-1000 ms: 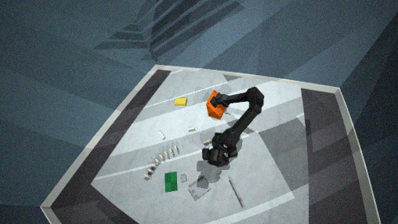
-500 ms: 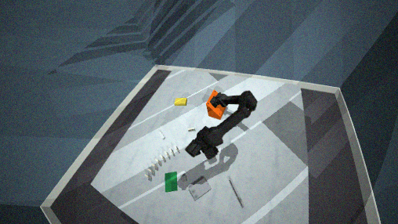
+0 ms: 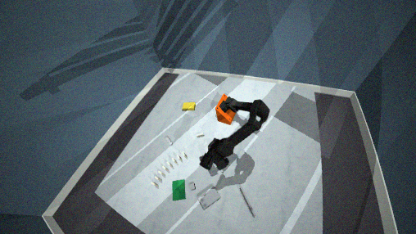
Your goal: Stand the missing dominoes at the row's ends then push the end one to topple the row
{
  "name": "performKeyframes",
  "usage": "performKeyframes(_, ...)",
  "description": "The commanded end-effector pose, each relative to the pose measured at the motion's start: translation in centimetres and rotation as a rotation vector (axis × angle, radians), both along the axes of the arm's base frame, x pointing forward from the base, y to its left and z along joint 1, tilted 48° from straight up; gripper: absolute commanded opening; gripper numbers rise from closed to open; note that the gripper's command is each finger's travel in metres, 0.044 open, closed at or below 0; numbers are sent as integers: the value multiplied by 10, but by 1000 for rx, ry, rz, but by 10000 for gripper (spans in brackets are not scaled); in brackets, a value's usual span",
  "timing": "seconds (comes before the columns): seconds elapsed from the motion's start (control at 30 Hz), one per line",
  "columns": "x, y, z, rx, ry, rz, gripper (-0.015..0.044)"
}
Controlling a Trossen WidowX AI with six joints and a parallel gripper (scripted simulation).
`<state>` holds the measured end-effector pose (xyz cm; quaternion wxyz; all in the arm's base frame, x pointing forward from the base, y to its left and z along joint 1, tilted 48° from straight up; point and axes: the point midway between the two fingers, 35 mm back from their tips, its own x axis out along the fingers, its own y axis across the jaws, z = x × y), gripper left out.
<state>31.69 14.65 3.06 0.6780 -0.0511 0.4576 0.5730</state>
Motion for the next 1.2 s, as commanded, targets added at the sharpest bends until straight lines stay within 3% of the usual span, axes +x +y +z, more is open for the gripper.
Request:
performKeyframes(0.0, 0, 3, -3, 6, 2, -7, 440)
performKeyframes(0.43, -1, 11, -10, 7, 3, -7, 440)
performKeyframes(0.87, -1, 11, -10, 7, 3, -7, 107)
performKeyframes(1.17, -1, 11, -10, 7, 3, -7, 107)
